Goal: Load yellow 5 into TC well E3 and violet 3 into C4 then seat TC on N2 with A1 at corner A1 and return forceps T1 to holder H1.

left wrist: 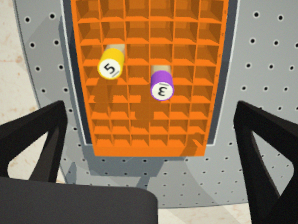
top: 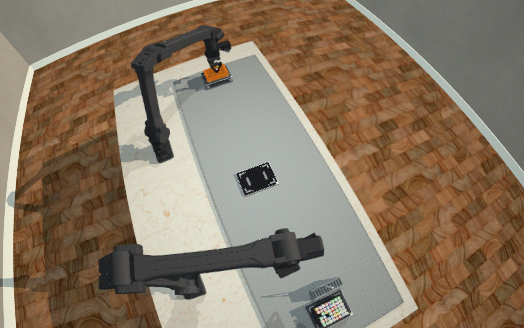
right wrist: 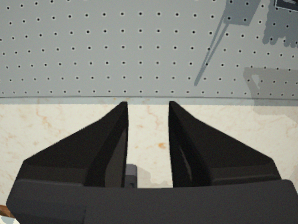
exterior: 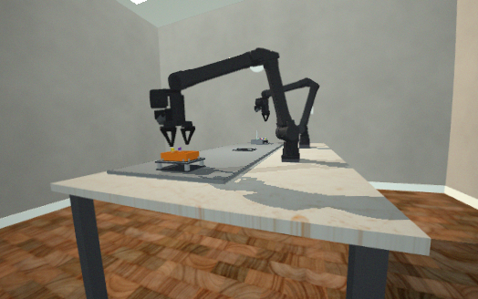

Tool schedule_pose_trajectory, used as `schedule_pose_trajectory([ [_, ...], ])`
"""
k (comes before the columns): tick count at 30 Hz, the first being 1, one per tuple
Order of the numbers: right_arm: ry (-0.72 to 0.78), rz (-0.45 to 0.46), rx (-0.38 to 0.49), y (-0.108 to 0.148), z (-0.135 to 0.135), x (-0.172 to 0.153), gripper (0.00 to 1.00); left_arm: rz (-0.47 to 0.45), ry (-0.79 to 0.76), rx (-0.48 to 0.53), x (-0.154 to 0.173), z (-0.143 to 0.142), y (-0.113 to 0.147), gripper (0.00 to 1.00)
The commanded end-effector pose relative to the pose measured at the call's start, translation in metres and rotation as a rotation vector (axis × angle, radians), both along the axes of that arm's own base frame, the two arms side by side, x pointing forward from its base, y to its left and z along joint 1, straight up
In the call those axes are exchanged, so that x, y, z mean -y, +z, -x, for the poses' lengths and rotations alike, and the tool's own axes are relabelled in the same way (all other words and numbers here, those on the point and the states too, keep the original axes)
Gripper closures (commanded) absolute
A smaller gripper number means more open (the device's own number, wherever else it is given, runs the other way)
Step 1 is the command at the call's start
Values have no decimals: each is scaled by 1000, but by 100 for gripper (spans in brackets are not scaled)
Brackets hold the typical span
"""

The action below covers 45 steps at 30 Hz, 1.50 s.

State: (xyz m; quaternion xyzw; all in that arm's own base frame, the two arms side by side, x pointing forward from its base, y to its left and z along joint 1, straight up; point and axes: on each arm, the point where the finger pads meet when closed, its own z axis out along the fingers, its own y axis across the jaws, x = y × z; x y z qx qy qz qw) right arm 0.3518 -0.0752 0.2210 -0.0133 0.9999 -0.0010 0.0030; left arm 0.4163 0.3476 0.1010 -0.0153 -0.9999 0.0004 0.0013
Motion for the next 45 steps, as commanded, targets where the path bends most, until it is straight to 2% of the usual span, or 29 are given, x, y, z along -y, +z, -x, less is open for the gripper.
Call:
schedule_pose_trajectory([
  [1,-14,5,29,12,-8,2,76,-42,-4,55,-7,-17,34,0],
  [2,-14,5,29,12,-8,2,76,-11,16,17,9,-2,19,0],
  [12,-14,5,29,12,-8,2,76,-10,16,17,37,6,31,0],
  [13,-14,5,29,12,-8,2,76,-44,16,63,29,-10,55,0],
  [15,-14,5,29,12,-8,2,76,-10,16,16,48,8,36,0],
  [29,-14,5,29,12,-8,2,76,-8,16,15,90,20,55,0],
  [30,-14,5,29,12,-8,2,76,-39,16,65,83,4,79,0],
  [32,-14,5,29,12,-8,2,76,-8,16,15,101,22,59,0],
  [39,-14,5,29,12,-8,2,76,-14,16,27,123,24,76,0],
  [45,-14,5,29,12,-8,2,76,-6,16,14,143,33,78,0],
])
